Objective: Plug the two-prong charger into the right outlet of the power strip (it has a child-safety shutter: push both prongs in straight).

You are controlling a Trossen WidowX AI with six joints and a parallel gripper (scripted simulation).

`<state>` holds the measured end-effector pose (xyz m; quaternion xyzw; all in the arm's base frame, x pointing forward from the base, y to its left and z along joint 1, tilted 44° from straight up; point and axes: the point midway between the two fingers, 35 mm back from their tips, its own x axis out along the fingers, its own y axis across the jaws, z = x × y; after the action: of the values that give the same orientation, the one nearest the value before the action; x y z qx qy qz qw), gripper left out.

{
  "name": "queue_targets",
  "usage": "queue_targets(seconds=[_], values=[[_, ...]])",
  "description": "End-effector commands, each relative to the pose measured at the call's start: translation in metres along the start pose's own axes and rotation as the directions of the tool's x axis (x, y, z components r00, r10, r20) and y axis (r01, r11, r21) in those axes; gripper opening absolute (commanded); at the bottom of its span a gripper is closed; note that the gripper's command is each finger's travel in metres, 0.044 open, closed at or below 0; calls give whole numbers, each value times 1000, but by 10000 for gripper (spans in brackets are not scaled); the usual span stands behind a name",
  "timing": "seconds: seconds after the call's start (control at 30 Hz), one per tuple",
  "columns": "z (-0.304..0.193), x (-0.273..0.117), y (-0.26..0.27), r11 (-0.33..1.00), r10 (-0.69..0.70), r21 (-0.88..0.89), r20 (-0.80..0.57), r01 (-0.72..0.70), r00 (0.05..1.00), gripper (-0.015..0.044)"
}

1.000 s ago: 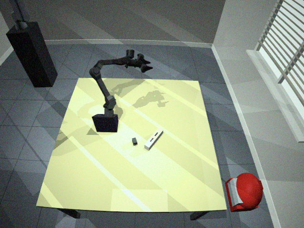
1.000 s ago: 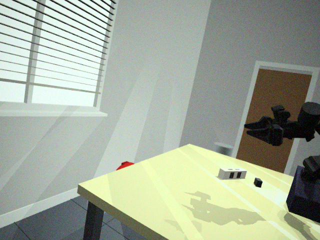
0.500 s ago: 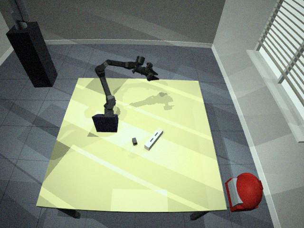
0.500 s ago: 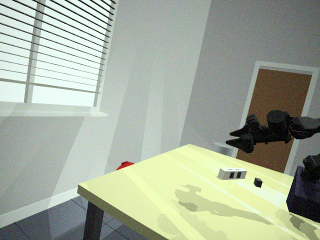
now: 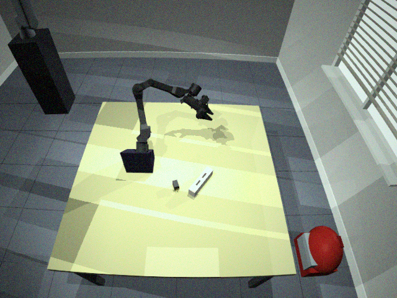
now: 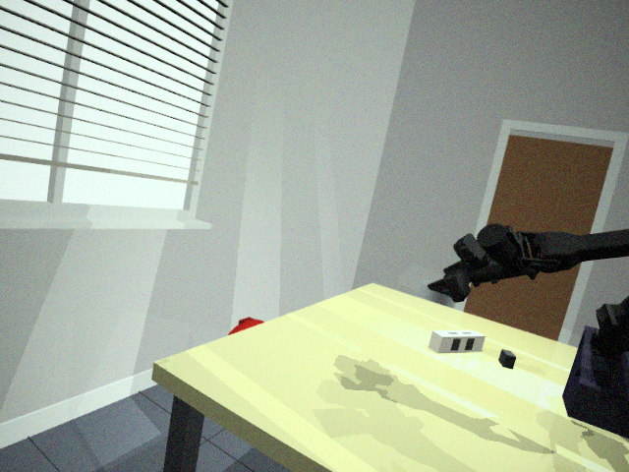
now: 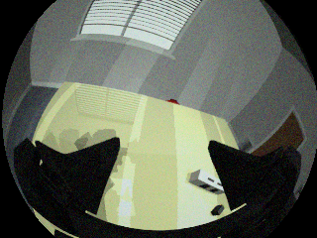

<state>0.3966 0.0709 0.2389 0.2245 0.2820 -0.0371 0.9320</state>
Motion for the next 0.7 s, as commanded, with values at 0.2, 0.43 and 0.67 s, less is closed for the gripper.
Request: queue_targets(seconds=[0.2, 0.43, 0.67], values=[[-32, 42, -60, 992, -120, 24, -167, 126, 979, 440], [-56, 62, -97, 980, -173, 49, -277, 194, 945, 440], [-82, 76, -139, 957, -225, 84, -386, 277, 895, 440]])
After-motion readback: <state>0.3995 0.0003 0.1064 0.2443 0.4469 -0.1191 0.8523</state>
